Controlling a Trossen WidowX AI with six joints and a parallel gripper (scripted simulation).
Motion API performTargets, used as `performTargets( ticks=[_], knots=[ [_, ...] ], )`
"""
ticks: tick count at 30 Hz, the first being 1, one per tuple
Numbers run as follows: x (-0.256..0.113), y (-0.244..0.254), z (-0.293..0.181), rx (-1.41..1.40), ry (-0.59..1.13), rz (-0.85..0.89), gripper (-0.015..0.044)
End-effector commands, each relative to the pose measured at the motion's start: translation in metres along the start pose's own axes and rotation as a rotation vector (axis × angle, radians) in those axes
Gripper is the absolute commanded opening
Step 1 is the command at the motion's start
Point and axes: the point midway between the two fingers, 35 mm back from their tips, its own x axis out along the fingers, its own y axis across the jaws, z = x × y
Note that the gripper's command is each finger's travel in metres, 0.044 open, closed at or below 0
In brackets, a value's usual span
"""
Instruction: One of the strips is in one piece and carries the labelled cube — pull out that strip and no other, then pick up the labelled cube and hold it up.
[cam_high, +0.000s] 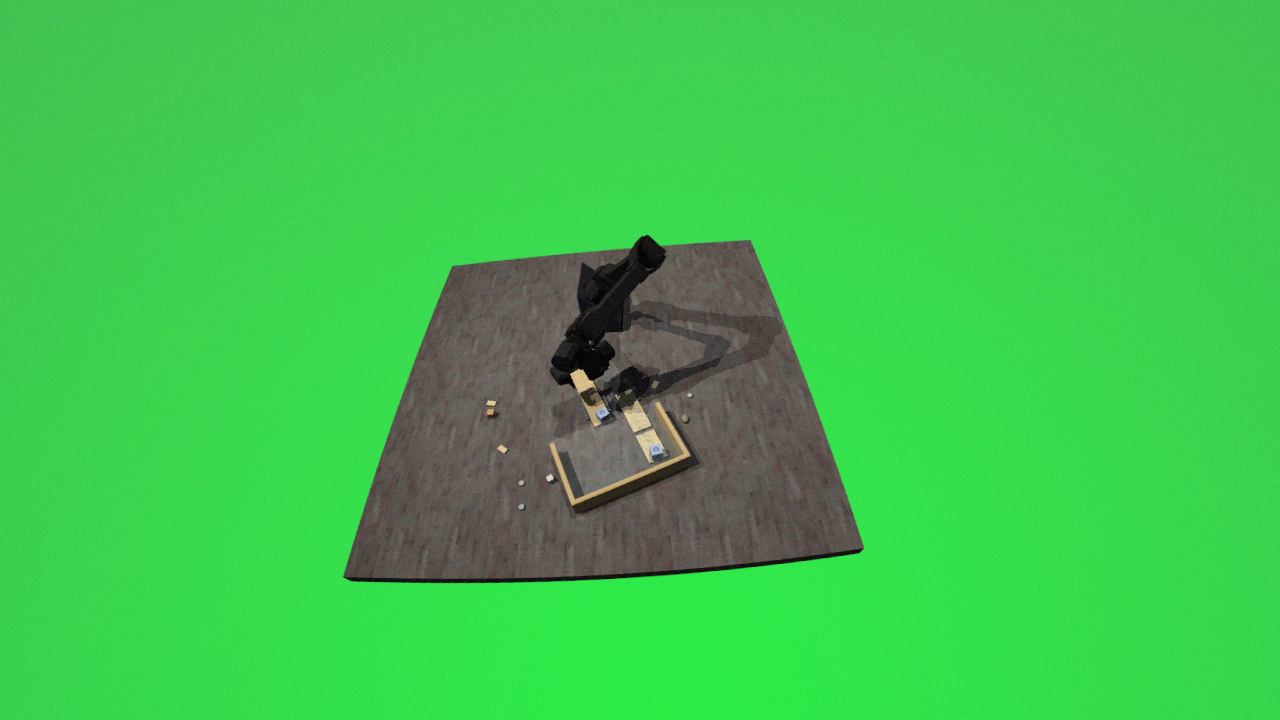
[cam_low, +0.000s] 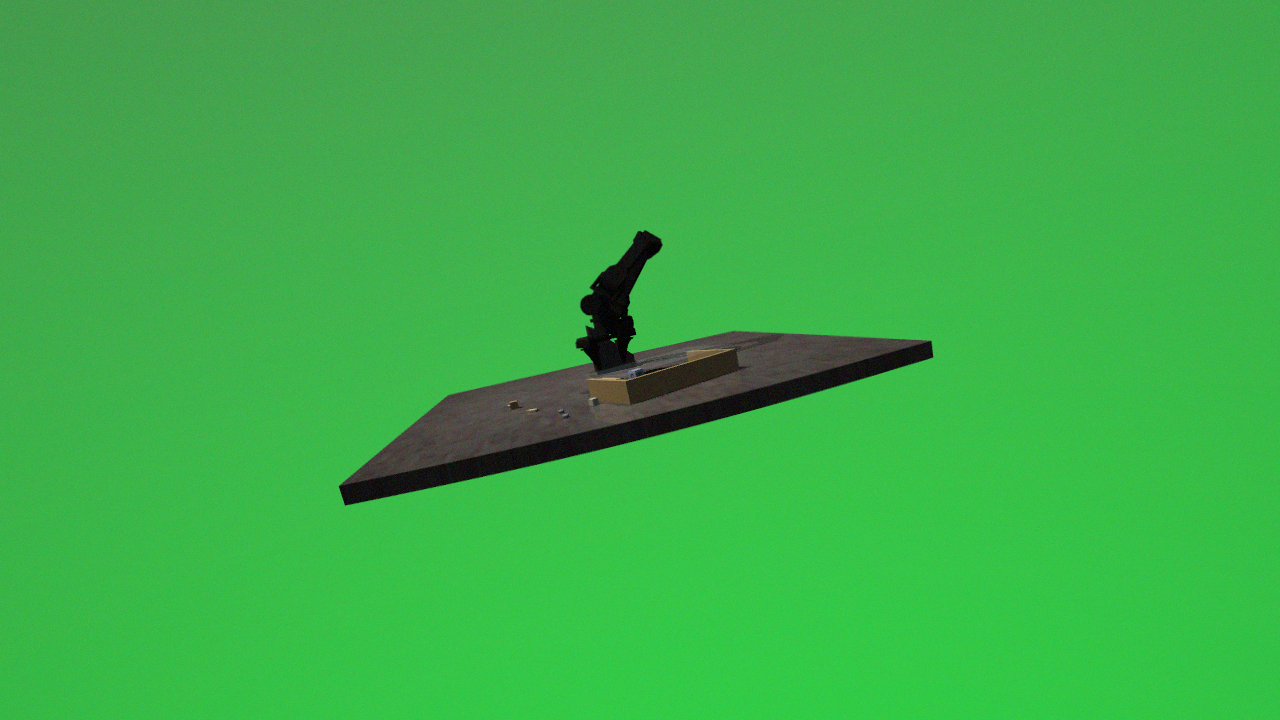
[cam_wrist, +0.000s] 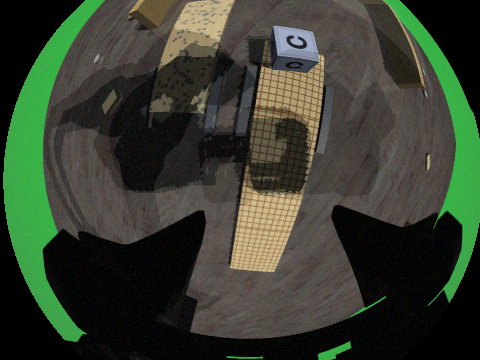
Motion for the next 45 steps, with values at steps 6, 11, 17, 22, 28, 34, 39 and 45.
performTargets(
  ticks=[6, 11, 17, 22, 28, 34, 39, 45],
  knots=[
    [-0.006, -0.004, 0.031, 0.002, -0.004, 0.001, 0.044],
    [-0.009, -0.007, 0.048, 0.002, -0.005, 0.001, 0.044],
    [-0.013, -0.009, 0.068, 0.001, -0.005, 0.001, 0.044],
    [-0.016, -0.012, 0.084, 0.0, -0.006, 0.001, 0.044],
    [-0.019, -0.016, 0.104, 0.0, -0.007, 0.0, 0.044],
    [-0.021, -0.021, 0.122, -0.001, -0.008, 0.0, 0.044],
    [-0.017, -0.021, 0.122, -0.001, -0.008, 0.0, 0.0335],
    [-0.008, -0.021, 0.122, -0.001, -0.008, 0.0, 0.025]
  ],
)
